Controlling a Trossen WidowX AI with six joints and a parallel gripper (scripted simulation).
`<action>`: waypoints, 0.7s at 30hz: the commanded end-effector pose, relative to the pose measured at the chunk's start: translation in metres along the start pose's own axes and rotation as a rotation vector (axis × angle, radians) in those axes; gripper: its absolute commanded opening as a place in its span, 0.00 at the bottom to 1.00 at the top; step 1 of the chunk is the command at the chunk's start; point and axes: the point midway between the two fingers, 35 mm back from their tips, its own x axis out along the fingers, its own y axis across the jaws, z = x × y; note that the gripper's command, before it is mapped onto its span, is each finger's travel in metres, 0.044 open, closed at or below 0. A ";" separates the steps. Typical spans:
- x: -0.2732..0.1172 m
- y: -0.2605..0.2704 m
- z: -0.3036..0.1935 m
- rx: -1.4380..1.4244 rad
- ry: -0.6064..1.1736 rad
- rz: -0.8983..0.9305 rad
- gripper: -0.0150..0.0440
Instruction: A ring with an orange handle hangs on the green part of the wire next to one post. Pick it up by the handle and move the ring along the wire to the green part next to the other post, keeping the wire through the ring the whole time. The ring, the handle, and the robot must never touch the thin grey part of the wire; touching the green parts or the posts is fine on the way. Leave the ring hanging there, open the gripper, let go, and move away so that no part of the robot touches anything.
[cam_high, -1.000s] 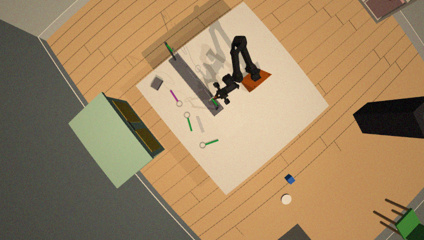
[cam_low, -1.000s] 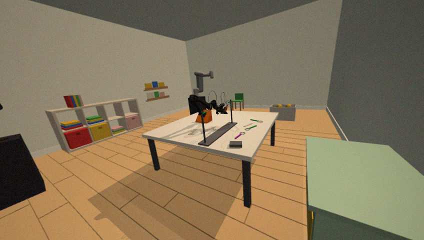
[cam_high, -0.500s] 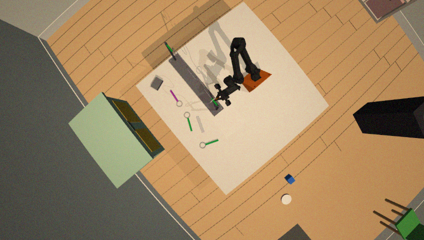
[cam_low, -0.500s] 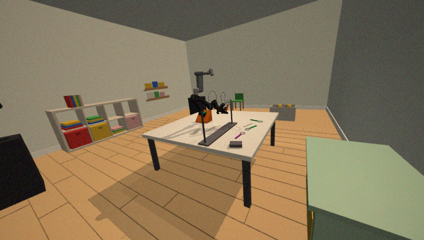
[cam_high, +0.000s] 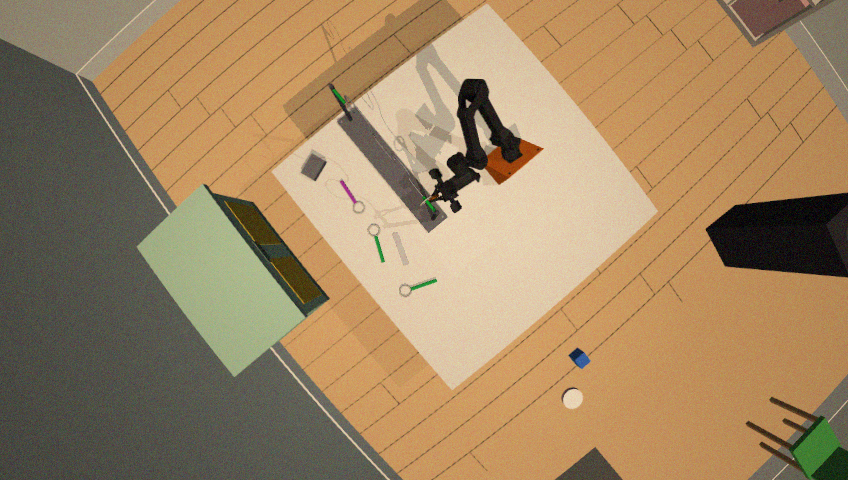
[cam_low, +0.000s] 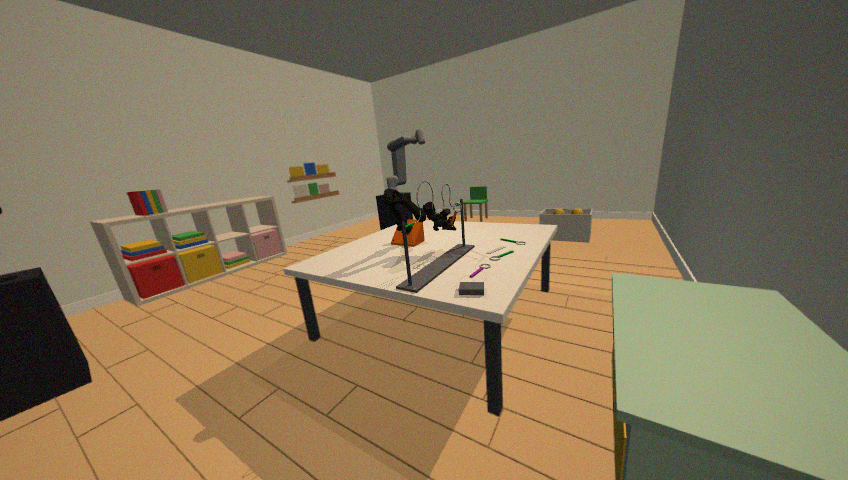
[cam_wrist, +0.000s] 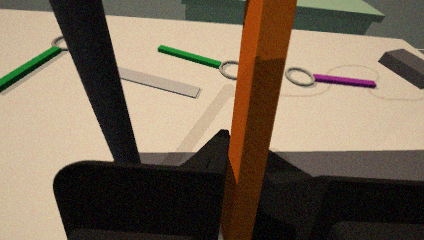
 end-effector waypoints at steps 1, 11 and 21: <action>0.000 0.002 -0.001 -0.005 -0.002 0.006 0.00; 0.000 0.002 -0.001 -0.005 -0.002 0.006 0.00; 0.000 0.001 -0.001 0.000 -0.001 0.002 0.31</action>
